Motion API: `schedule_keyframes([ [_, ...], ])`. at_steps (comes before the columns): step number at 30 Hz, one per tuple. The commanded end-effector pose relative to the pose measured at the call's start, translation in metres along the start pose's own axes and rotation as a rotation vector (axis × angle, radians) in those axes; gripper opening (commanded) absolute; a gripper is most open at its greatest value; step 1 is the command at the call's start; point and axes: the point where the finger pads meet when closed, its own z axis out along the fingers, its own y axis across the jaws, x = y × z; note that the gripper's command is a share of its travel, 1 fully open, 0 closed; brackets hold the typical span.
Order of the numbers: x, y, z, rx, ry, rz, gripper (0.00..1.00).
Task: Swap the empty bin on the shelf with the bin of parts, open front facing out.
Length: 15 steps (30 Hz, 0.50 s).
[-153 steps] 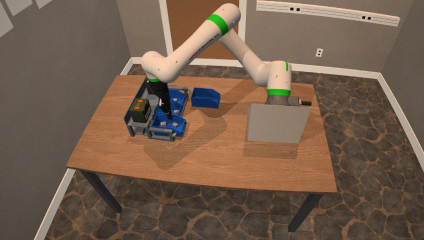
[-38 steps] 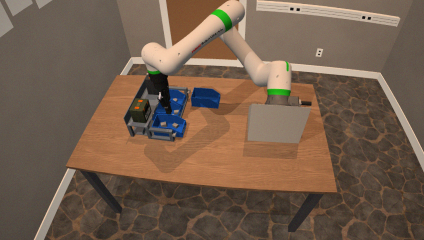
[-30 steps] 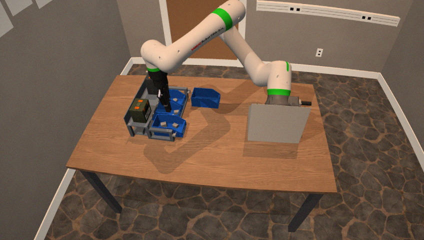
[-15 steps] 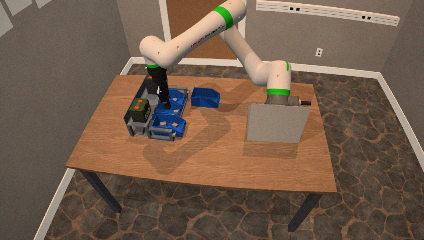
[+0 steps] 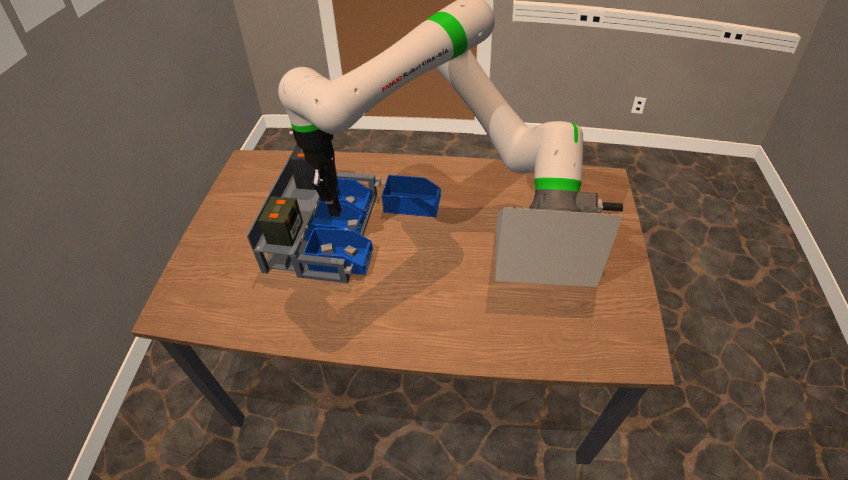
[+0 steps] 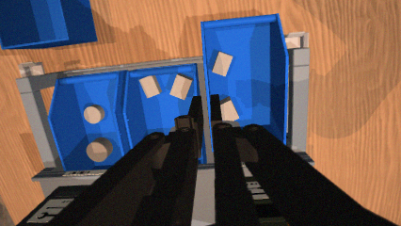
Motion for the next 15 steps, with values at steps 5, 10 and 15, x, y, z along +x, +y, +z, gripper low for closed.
schedule_keyframes([
  [5, -0.0003, 0.0002, -0.0037, -0.001, -0.002, 0.0, 0.15],
  [10, -0.0003, 0.0002, -0.0045, -0.001, -0.002, 0.0, 0.15],
  [15, -0.0003, 0.0002, -0.0047, -0.001, -0.002, 0.0, 0.15],
])
